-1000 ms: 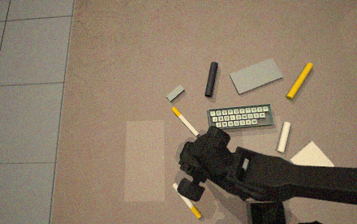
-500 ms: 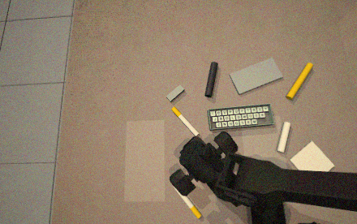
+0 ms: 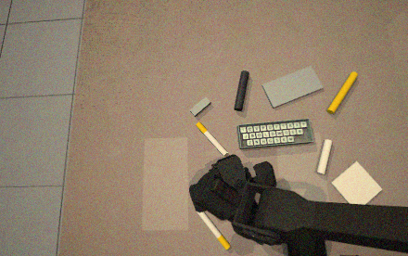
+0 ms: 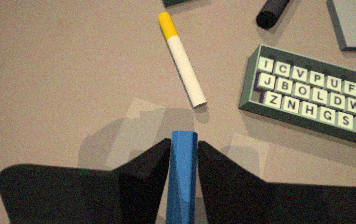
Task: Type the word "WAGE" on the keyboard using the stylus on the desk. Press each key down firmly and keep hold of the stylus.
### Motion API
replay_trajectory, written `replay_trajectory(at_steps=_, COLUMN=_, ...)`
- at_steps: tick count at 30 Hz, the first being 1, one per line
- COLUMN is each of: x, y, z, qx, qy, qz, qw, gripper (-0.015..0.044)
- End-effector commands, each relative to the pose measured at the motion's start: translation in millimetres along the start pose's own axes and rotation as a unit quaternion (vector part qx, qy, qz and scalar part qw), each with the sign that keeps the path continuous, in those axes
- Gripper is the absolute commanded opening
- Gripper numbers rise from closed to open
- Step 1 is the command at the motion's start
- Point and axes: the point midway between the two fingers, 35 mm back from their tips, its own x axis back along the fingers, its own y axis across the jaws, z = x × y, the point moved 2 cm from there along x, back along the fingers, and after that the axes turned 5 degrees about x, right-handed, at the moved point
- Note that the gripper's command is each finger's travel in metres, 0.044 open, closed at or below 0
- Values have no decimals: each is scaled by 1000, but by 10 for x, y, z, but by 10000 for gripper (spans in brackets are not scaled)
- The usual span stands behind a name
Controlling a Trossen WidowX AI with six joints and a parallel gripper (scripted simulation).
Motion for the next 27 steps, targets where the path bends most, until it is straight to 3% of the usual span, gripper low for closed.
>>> replay_trajectory(at_steps=1, x=-12, y=0, z=12, qx=-8, qy=0, qz=8, qw=1000, gripper=0)
replay_trajectory(at_steps=27, x=-356, y=15, z=201, qx=-8, qy=0, qz=8, qw=1000, gripper=0)
